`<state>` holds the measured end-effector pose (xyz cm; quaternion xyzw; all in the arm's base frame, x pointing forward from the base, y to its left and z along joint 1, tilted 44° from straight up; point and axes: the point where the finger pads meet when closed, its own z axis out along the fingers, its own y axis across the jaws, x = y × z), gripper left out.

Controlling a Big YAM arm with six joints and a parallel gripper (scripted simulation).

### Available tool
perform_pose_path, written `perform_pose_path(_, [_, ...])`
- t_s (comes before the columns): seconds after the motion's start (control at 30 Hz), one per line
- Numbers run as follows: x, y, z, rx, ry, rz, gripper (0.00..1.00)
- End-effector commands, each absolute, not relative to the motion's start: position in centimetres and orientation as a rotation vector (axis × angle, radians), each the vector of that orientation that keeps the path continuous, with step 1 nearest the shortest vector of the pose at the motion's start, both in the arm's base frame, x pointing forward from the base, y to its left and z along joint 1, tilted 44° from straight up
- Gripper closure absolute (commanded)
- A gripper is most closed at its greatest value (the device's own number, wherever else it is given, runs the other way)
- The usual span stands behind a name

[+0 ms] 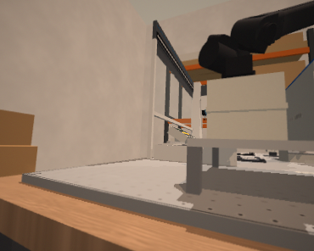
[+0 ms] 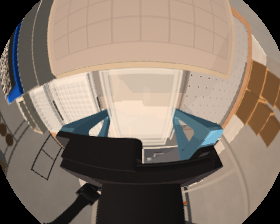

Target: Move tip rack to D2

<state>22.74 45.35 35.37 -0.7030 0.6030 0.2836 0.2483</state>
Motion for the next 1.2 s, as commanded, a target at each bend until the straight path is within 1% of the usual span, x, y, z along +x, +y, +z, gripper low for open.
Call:
perform_pose_path(0.0, [22.6, 45.8, 35.9, -1.909, 1.626, 0.775, 0.0])
perform_pose_path(0.57, [22.6, 45.8, 35.9, -1.909, 1.626, 0.775, 0.0])
perform_pose_path(0.7, [23.4, 44.3, 39.9, -1.868, 1.579, 0.757, 0.0])
perform_pose_path(1.0, [23.3, 44.0, 38.3, -1.902, 1.615, 0.767, 0.0])
perform_pose_path(1.1, [23.5, 43.1, 41.0, -1.869, 1.58, 0.755, 0.0])
perform_pose_path(1.17, [23.6, 42.9, 41.1, -1.87, 1.582, 0.756, 0.0])
